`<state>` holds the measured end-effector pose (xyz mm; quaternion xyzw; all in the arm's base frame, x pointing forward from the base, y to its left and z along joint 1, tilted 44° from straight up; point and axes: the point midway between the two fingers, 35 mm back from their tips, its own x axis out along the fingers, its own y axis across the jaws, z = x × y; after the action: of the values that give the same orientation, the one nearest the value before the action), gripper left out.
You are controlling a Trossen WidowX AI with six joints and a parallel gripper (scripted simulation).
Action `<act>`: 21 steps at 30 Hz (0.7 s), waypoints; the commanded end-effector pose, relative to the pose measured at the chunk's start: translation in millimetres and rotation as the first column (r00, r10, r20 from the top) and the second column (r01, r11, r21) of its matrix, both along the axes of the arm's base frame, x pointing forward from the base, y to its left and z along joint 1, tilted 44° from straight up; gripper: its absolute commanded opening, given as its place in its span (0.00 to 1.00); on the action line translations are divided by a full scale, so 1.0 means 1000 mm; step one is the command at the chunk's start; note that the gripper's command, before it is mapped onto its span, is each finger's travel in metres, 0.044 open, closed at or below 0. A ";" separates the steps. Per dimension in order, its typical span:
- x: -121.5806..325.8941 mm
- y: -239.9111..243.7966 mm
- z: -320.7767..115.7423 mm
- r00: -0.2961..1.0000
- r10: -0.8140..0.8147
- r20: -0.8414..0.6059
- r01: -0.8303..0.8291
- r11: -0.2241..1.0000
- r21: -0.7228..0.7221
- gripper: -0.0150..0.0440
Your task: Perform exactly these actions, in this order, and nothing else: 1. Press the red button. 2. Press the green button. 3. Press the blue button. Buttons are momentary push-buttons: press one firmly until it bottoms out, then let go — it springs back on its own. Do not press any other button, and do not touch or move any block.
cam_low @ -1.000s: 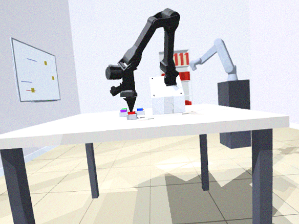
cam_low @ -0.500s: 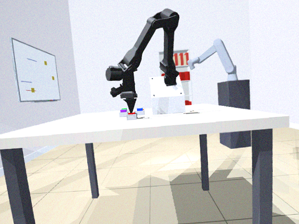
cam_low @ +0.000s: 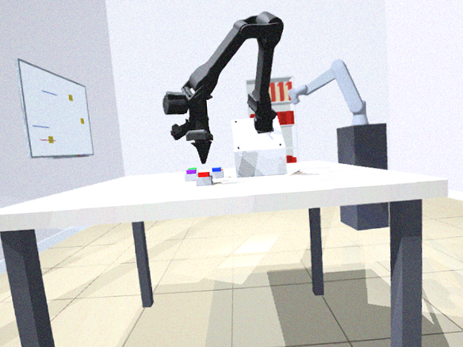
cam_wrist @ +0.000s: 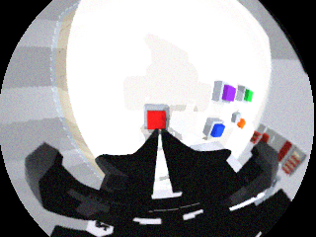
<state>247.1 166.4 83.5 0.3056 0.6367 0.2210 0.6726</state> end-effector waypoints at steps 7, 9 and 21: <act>-0.004 -0.040 0.044 1.000 -0.003 0.012 0.003 1.000 0.003 0.29; -0.001 -0.043 0.042 1.000 -0.006 0.009 0.006 1.000 -0.001 0.29; 0.057 -0.156 -0.049 0.997 -0.061 -0.041 0.059 0.997 -0.048 0.29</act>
<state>294.8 39.6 57.4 0.3171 0.6459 0.1784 0.6711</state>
